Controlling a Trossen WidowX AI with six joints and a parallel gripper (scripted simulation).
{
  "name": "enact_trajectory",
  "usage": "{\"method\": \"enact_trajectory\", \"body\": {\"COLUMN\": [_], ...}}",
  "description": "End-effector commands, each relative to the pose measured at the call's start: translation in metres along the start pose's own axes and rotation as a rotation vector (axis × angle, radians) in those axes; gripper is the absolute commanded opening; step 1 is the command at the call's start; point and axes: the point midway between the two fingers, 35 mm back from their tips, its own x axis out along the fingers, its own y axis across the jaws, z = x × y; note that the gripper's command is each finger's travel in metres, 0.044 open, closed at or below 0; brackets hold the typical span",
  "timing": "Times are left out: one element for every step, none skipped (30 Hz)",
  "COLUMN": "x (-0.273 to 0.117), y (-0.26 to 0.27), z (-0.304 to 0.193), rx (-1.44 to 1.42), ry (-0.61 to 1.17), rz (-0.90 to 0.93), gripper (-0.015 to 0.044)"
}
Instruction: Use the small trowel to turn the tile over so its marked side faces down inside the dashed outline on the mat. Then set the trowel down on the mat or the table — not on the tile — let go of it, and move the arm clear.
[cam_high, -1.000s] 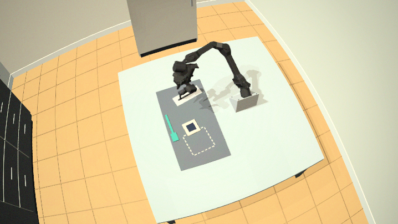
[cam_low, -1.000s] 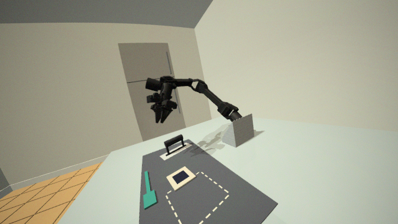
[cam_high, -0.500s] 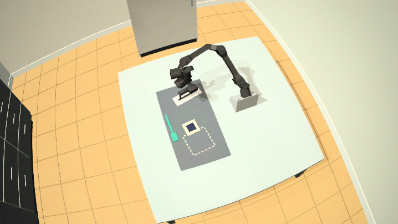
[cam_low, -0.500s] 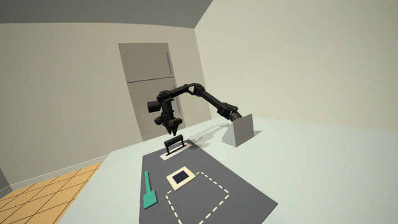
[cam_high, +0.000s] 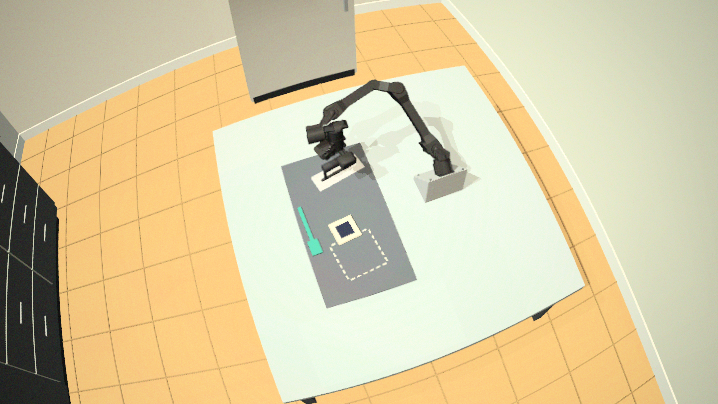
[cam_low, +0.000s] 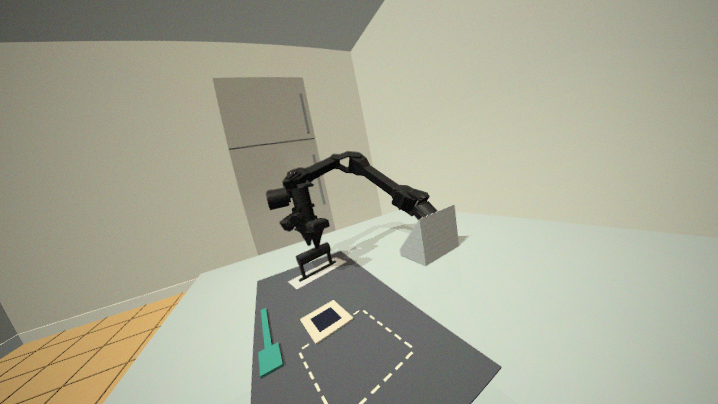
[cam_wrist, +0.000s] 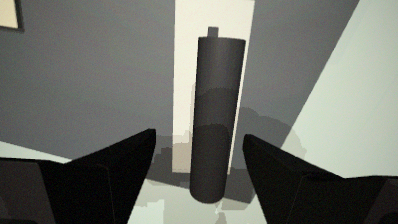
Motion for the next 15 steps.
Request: {"method": "enact_trajectory", "body": {"x": [0.009, 0.010, 0.012, 0.013, 0.015, 0.017, 0.018, 0.020, 0.021, 0.023, 0.025, 0.026, 0.028, 0.030, 0.031], "y": [0.001, 0.001, 0.001, 0.001, 0.001, 0.001, 0.001, 0.001, 0.000, 0.000, 0.000, 0.000, 0.000, 0.000, 0.000], "z": [-0.001, -0.001, -0.001, -0.001, -0.001, -0.001, -0.001, -0.001, -0.001, -0.001, -0.001, -0.001, -0.002, -0.002, -0.002], "rx": [-0.009, -0.009, -0.009, -0.009, -0.008, -0.008, -0.008, -0.008, -0.008, -0.008, -0.008, -0.008, -0.008, -0.008, -0.008], "ry": [0.006, 0.006, 0.007, 0.007, 0.007, 0.007, 0.007, 0.007, 0.007, 0.007, 0.007, 0.007, 0.007, 0.008, 0.008], "rz": [-0.003, -0.003, -0.003, -0.003, -0.003, -0.003, -0.003, -0.003, -0.003, -0.003, -0.003, -0.003, -0.003, -0.003, -0.003], "gripper": [0.0270, 0.0270, 0.0270, 0.0270, 0.0270, 0.0270, 0.0270, 0.0270, 0.0270, 0.0270, 0.0270, 0.0270, 0.0270, 0.0270, 0.0270]}}
